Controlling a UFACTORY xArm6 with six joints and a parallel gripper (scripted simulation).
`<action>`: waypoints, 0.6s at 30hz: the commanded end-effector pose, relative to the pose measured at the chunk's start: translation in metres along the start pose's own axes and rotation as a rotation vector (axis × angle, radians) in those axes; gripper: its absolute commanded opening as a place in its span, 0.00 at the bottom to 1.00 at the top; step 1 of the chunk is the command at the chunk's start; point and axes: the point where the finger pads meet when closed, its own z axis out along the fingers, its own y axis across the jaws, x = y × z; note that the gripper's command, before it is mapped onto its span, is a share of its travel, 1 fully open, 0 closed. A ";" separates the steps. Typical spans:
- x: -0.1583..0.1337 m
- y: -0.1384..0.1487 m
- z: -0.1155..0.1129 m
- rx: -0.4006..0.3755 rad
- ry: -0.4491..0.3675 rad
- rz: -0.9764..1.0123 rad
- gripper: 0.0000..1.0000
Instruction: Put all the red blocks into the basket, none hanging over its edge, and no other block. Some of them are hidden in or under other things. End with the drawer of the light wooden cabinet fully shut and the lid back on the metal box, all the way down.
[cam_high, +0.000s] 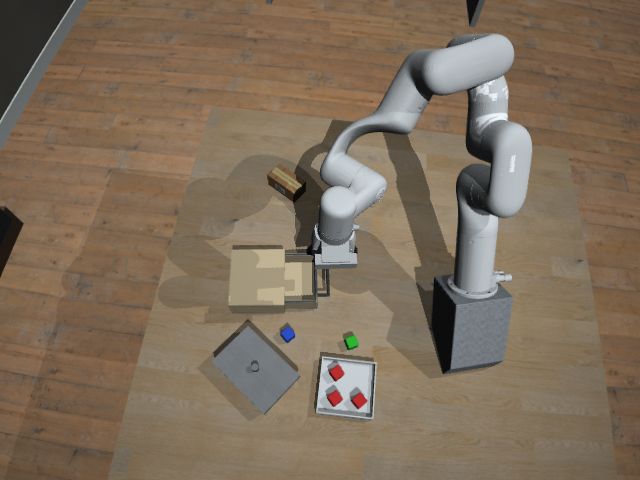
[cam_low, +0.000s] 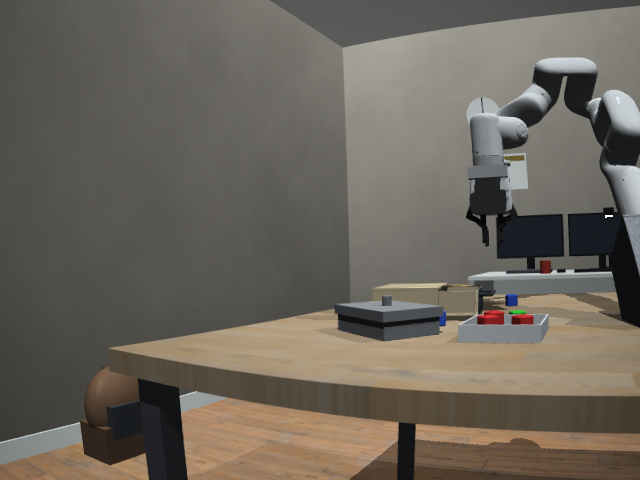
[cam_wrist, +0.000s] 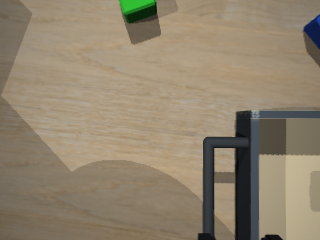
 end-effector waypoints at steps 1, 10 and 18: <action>0.000 0.001 0.004 -0.003 0.001 0.001 0.24; 0.000 0.001 0.021 -0.003 0.001 0.001 0.24; 0.000 0.001 0.044 -0.003 0.001 0.001 0.24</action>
